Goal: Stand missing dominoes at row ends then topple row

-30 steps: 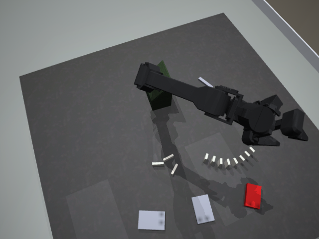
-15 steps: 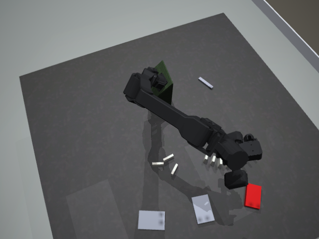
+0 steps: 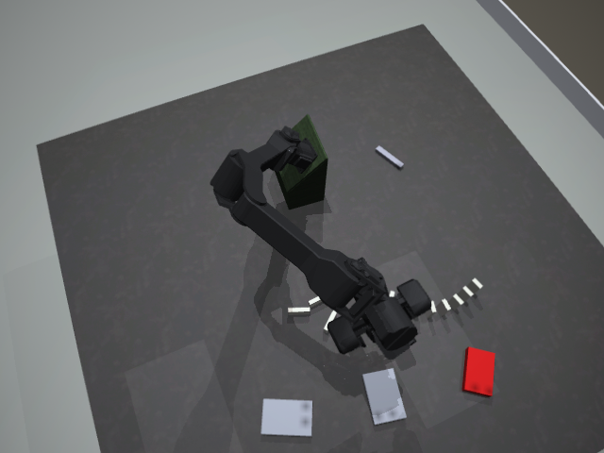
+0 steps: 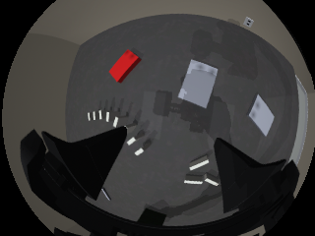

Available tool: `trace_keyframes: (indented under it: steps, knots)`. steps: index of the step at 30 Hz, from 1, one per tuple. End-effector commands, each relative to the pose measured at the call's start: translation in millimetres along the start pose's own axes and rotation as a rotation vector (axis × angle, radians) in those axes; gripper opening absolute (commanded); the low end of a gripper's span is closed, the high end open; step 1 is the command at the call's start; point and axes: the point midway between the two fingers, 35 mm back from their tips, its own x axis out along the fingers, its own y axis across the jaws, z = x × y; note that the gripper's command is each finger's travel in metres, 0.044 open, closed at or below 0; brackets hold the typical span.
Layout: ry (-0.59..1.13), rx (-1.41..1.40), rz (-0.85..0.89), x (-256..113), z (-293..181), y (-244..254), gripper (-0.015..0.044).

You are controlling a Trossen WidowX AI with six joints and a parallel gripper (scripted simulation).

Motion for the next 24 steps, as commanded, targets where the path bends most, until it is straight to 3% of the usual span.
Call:
trace_keyframes:
  steps: [1,7,16,24]
  knots:
    - [0.128,0.484,-0.158,25,-51,-51,0.044]
    - [0.171,0.878,-0.32,36,-91,-88,0.044]
    - [0.172,0.89,-0.325,39,-95,-86,0.044]
    - [0.171,0.889,-0.328,98,-113,-99,0.044]
